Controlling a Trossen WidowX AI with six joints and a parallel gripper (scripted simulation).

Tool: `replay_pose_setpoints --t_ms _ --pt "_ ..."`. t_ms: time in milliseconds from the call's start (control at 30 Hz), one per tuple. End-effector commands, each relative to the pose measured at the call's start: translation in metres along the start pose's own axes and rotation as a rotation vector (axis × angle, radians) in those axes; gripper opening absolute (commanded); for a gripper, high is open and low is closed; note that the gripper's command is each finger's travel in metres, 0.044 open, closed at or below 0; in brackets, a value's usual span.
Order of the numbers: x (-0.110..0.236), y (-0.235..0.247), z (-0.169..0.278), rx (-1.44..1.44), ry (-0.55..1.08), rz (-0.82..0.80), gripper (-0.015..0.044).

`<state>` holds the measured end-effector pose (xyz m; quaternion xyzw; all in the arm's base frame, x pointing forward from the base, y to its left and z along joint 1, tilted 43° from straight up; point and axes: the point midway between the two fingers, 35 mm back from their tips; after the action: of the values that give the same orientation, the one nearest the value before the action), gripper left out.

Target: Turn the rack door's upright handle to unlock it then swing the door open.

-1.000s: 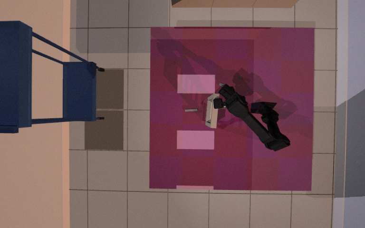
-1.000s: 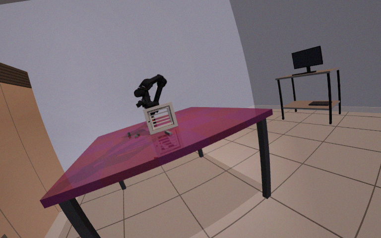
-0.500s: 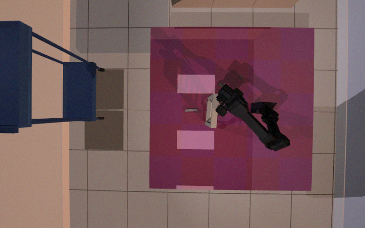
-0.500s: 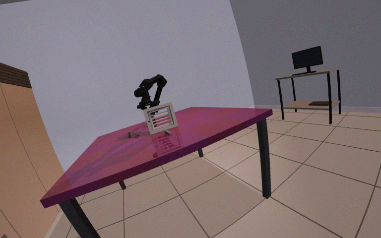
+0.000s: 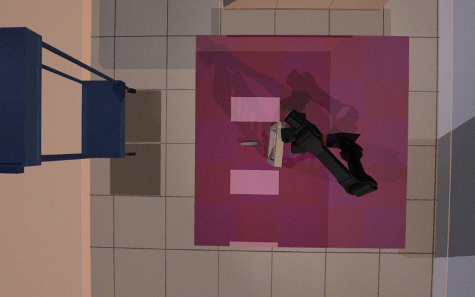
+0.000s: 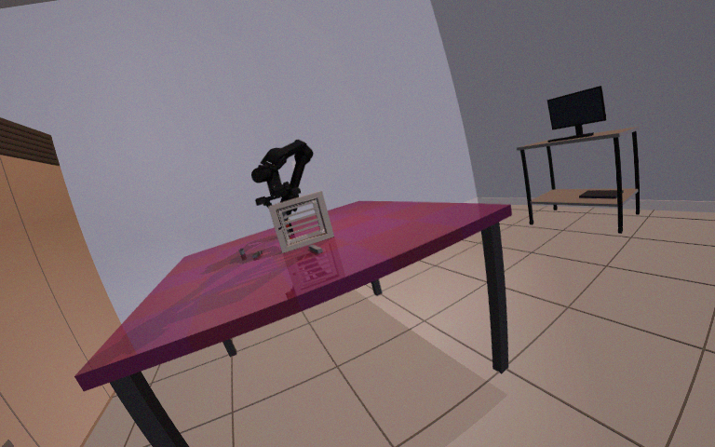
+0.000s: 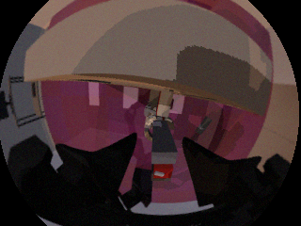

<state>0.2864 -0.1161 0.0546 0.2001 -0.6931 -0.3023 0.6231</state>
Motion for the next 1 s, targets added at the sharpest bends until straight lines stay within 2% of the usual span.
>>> replay_pose_setpoints --t_ms 0,967 --pt "0.0001 0.0002 -0.0005 0.196 -0.004 -0.002 0.0298" --pt "0.0001 0.0004 -0.0004 1.624 -0.005 0.0 0.0298"
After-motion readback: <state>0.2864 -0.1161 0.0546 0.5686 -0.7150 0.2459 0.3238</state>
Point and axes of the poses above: the point midway between the two fingers, 35 mm back from their tips, its own x axis back along the fingers, its own y axis across the jaws, z = x × y, and after that the axes turned 3 degrees about -x, right-handed
